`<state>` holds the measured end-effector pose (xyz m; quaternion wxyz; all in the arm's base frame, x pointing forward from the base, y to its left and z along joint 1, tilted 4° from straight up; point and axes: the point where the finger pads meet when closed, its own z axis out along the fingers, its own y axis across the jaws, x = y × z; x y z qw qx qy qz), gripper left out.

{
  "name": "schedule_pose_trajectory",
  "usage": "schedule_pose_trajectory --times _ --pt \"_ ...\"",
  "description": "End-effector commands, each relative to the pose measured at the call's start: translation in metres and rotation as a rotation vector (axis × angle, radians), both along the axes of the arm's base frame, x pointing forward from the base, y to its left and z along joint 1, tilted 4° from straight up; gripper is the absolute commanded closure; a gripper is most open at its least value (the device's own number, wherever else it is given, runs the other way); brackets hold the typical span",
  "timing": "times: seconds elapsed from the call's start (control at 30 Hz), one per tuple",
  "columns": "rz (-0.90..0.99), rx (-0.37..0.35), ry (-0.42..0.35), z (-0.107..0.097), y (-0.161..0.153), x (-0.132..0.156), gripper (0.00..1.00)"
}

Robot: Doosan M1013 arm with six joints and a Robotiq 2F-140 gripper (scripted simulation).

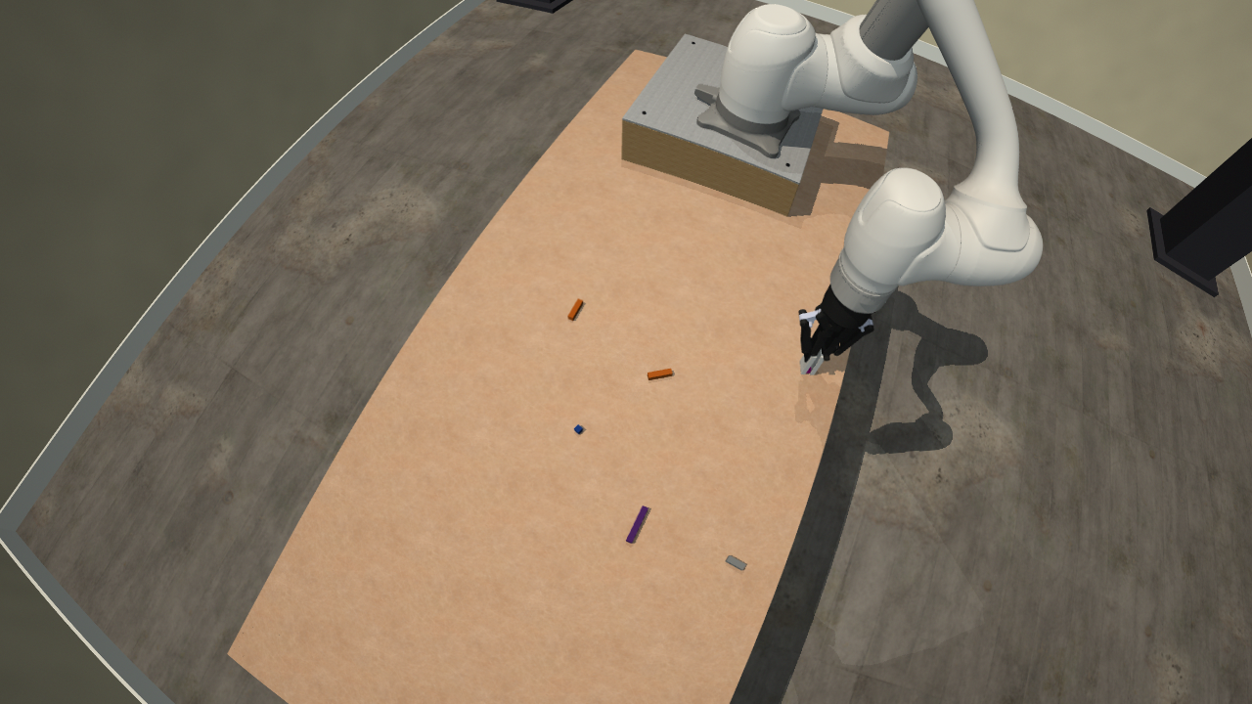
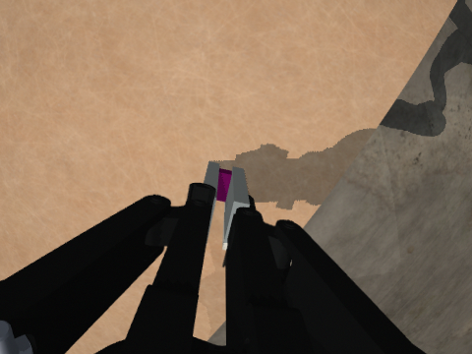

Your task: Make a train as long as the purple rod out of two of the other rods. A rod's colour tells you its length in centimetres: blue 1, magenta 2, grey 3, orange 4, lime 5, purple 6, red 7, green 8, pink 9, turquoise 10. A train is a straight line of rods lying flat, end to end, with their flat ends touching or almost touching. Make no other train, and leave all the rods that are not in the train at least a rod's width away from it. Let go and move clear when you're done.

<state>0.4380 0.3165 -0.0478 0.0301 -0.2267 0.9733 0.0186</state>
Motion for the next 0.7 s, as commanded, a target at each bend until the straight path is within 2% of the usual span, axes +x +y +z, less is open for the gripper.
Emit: schedule_pose_trajectory --times 0.0,0.53,0.67 --pt "0.000 0.000 0.000 0.000 0.000 0.000 0.88" --pt "0.000 0.000 0.000 0.003 0.000 0.000 0.88" --pt "0.000 0.000 0.000 0.020 -0.001 -0.001 0.88"
